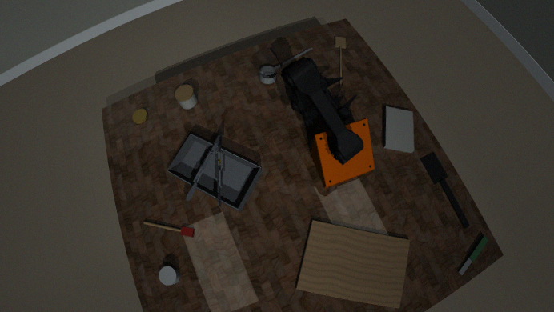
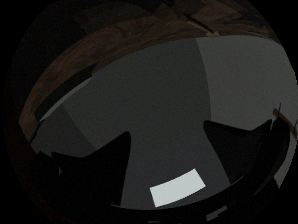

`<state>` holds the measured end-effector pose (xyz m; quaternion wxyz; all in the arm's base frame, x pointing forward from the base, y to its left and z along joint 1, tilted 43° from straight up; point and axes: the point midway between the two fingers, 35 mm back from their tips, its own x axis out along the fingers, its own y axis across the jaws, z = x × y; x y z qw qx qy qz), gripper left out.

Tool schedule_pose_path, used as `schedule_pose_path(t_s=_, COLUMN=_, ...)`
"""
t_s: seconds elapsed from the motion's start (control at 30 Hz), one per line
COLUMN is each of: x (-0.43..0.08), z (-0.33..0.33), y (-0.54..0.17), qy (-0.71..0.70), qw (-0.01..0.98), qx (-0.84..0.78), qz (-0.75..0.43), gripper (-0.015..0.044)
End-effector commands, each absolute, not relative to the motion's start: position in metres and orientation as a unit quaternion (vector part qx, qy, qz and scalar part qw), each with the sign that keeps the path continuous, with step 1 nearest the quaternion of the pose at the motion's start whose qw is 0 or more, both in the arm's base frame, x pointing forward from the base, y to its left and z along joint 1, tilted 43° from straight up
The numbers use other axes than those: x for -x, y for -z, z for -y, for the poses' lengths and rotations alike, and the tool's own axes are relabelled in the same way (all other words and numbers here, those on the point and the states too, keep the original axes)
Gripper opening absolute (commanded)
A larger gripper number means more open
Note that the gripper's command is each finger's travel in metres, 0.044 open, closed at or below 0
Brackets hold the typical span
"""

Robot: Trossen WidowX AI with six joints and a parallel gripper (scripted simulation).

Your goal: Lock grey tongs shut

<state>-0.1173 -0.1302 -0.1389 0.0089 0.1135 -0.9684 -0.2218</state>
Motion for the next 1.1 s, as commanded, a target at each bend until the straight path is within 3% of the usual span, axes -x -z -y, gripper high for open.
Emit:
schedule_pose_path(t_s=0.0, x=0.117, z=0.13, y=0.139, qy=0.222, qw=0.009, qx=-0.113, qz=0.968, gripper=0.0426)
schedule_pose_path(t_s=0.27, x=0.095, z=0.151, y=0.165, qy=0.074, qw=-0.07, qx=-0.065, qz=0.993, gripper=0.044)
schedule_pose_path(t_s=0.5, x=0.046, z=0.181, y=0.194, qy=-0.122, qw=-0.173, qx=0.022, qz=0.977, gripper=0.044)
schedule_pose_path(t_s=1.07, x=-0.158, z=0.219, y=0.196, qy=-0.438, qw=-0.318, qx=0.346, qz=0.766, gripper=0.044)
